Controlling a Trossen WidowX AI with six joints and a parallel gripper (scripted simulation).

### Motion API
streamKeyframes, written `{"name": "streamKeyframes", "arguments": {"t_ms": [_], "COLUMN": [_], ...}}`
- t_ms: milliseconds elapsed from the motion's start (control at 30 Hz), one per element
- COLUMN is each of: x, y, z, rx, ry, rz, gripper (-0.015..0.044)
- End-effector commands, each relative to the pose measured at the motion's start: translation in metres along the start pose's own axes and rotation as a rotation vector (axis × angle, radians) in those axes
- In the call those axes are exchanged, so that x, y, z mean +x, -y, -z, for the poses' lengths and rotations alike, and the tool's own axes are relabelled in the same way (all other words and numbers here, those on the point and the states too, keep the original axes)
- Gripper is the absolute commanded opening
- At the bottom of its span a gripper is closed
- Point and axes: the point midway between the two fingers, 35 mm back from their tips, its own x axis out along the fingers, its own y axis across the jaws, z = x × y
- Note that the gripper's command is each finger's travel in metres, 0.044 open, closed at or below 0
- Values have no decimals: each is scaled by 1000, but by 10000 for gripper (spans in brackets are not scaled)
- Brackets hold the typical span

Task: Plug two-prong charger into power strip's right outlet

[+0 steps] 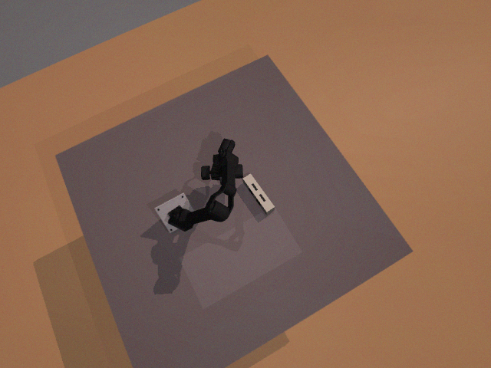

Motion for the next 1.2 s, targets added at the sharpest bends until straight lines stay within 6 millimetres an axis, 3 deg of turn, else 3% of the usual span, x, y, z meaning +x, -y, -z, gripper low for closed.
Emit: {"name": "streamKeyframes", "arguments": {"t_ms": [0, 1167], "x": [0, 20], "y": [7, 55], "z": [8, 83], "rx": [56, 551], "ry": [7, 17], "rz": [3, -23], "gripper": [0, 0]}}
